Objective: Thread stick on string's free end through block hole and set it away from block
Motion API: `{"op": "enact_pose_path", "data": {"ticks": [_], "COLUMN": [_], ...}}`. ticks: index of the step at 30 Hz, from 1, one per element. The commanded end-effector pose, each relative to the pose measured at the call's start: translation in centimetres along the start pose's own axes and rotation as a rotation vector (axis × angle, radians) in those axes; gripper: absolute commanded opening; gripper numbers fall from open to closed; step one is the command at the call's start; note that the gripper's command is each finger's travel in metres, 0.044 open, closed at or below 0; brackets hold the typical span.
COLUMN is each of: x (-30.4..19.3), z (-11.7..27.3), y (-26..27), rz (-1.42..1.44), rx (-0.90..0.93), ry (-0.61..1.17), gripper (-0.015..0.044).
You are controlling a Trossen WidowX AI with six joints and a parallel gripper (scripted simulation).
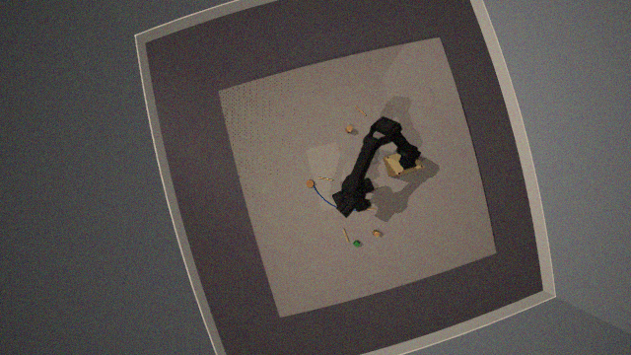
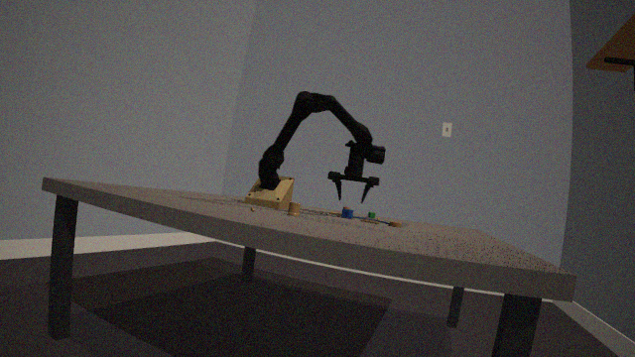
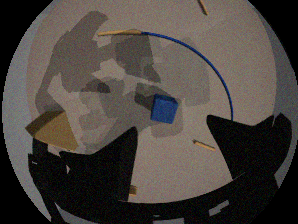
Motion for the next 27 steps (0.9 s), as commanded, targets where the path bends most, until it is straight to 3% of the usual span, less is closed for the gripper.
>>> {"op": "enact_pose_path", "data": {"ticks": [1, 4, 12, 21, 27], "x": [0.0, 0.0, 0.0, 0.01, 0.01], "z": [-0.01, -0.01, 0.0, 0.01, 0.01], "y": [0.01, 0.01, 0.0, 0.0, 0.0], "rz": [0.0, 0.0, 0.0, 0.0, 0.0], "rx": [0.0, 0.0, 0.0, 0.0, 0.0], "ry": [0.0, 0.0, 0.0, 0.0, 0.0], "gripper": [0.0309, 0.0242, 0.0242, 0.0005, 0.0]}}
Point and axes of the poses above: the point midway between the two fingers, 35 mm back from their tips, its own z axis back along the fingers, its own y axis across the jaws, x = y × z, the point moved 1 cm from there along z, back along the fingers, and after that the axes turned 12 degrees about z, right-handed, at the moved point
